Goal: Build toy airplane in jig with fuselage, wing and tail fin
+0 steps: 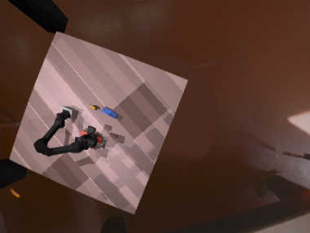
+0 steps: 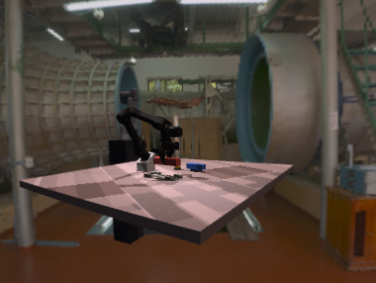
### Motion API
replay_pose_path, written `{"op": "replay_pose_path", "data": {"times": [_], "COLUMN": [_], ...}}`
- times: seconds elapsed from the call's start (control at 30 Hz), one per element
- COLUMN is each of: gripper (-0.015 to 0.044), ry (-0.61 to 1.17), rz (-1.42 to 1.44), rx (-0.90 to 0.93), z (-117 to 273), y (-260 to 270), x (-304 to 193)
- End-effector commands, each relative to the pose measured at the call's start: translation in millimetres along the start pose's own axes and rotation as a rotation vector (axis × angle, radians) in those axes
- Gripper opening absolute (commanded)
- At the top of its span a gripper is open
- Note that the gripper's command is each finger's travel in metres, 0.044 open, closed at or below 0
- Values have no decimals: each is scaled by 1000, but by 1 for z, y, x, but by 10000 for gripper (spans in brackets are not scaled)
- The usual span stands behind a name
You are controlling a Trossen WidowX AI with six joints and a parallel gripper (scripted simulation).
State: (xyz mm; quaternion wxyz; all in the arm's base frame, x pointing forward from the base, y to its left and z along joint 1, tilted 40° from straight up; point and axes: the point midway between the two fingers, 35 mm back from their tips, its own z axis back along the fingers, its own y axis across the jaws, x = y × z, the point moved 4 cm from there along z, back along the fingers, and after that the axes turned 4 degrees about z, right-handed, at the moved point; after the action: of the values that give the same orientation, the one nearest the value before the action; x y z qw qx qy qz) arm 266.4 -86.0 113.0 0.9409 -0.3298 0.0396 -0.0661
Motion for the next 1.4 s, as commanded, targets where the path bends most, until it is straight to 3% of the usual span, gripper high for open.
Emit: {"op": "replay_pose_path", "data": {"times": [0.0, 0.37, 0.63, 1.37], "gripper": [0, 0, 196, 196], "ry": [-8, -2, -2, -2], "rz": [3, 11, 11, 11], "rx": [-7, -26, -26, -25], "z": [-2, -12, -13, -30], "y": [-10, -36, -36, -37], "x": [-3, -14, -14, -13]}}
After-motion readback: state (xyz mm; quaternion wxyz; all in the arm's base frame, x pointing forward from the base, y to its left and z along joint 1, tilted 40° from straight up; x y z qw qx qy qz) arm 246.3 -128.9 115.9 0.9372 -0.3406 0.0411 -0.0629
